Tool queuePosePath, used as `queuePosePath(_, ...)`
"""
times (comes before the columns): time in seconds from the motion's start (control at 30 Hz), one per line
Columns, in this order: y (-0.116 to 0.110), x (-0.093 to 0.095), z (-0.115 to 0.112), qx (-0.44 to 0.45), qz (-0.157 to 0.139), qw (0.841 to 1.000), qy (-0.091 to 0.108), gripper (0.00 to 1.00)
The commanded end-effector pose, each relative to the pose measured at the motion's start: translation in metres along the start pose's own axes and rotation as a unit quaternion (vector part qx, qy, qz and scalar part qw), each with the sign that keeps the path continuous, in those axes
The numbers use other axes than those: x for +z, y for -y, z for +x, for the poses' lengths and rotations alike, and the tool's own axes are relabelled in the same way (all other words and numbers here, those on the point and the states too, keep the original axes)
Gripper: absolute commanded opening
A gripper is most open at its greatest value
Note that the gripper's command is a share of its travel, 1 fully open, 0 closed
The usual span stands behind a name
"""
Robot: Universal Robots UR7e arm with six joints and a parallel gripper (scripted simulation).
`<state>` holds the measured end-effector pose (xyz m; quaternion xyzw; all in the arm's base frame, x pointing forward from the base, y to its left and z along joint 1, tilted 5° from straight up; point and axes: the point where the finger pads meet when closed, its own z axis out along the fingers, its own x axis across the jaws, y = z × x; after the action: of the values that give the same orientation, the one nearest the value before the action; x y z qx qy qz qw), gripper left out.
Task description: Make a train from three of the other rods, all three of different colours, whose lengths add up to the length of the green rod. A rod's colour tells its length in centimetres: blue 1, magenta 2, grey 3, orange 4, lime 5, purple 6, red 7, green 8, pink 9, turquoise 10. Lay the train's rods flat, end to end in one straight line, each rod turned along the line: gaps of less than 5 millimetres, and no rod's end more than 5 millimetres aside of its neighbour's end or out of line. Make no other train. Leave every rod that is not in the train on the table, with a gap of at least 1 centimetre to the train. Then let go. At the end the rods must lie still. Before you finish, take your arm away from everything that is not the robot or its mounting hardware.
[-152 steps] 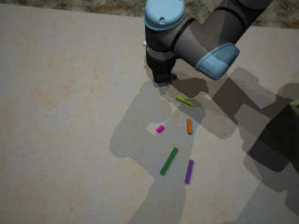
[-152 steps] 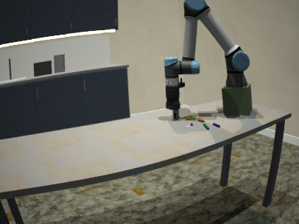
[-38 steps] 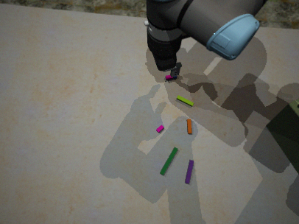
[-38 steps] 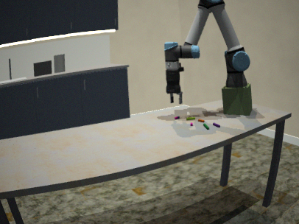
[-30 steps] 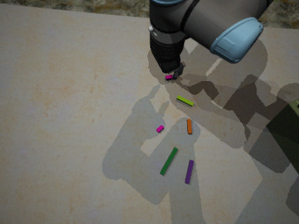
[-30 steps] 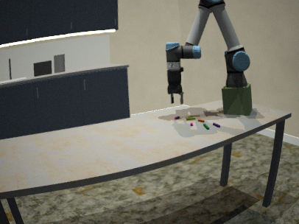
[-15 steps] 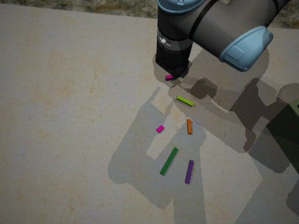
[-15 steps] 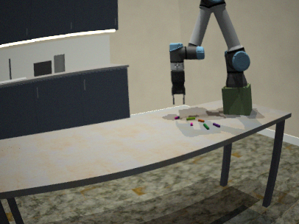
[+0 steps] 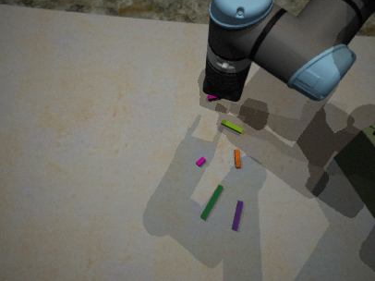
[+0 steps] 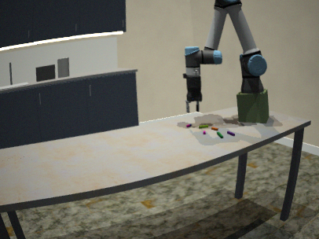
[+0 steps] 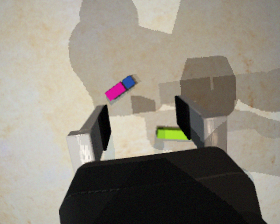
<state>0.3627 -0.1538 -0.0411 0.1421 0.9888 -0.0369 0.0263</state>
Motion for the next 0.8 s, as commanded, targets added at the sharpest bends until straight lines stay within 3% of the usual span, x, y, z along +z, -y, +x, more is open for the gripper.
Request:
queuePosePath(0.0, -0.004, 0.001, 0.003, -0.084, 0.0, 0.996, 0.001, 1.0)
queuePosePath(0.23, -0.008, 0.003, 0.007, -0.173, 0.0, 0.985, 0.001, 1.0)
queuePosePath(0.57, -0.018, 0.005, 0.015, -0.317, 0.0, 0.948, 0.001, 1.0)
queuePosePath(0.63, -0.018, 0.005, 0.015, -0.317, 0.0, 0.948, 0.001, 1.0)
queuePosePath(0.77, -0.023, 0.006, 0.019, -0.387, 0.0, 0.922, 0.0, 1.0)
